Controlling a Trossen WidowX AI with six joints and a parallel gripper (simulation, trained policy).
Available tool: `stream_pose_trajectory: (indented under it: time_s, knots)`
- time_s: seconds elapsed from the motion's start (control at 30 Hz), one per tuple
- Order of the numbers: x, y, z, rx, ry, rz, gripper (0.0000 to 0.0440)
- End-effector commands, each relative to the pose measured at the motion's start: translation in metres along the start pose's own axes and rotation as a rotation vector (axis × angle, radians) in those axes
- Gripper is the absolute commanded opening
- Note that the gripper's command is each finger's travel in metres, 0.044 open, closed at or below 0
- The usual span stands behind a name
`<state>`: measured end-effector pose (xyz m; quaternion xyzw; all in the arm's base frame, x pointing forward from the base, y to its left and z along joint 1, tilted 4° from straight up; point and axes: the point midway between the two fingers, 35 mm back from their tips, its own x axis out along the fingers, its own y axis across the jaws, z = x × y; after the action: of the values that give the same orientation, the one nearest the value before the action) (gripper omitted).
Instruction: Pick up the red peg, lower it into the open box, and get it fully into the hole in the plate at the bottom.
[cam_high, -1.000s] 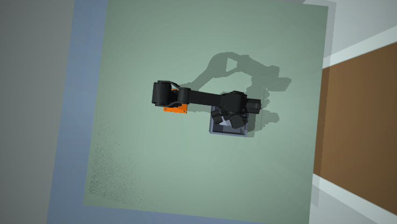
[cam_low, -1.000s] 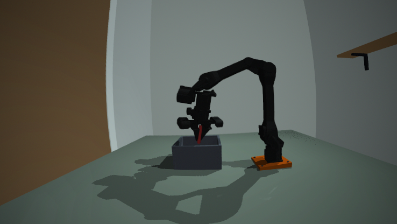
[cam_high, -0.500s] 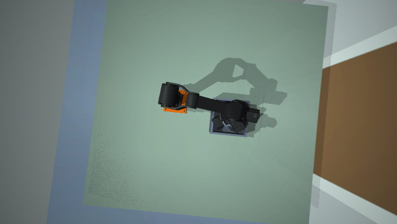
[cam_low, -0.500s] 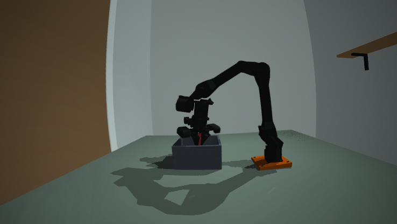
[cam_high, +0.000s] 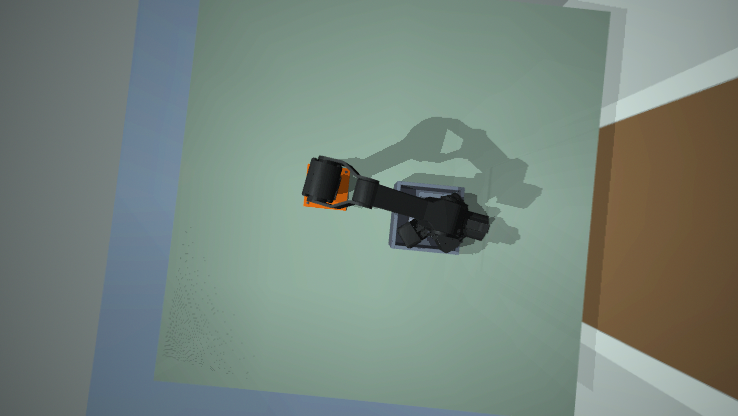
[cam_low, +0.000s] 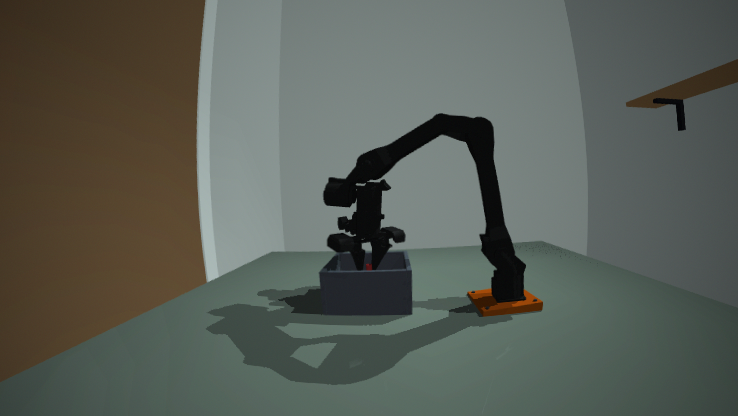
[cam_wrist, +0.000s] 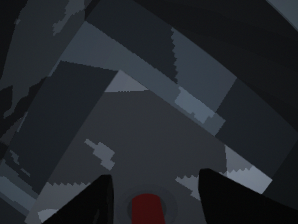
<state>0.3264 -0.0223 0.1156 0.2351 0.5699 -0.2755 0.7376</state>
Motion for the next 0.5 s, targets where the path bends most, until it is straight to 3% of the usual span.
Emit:
stream_pose_trajectory:
  time_s: [0.0, 0.47]
  knots:
    - [-0.011, 0.007, 0.008, -0.015, 0.005, 0.023, 0.018]
    - [-0.044, 0.027, 0.03, 0.003, 0.095, 0.022, 0.0193]
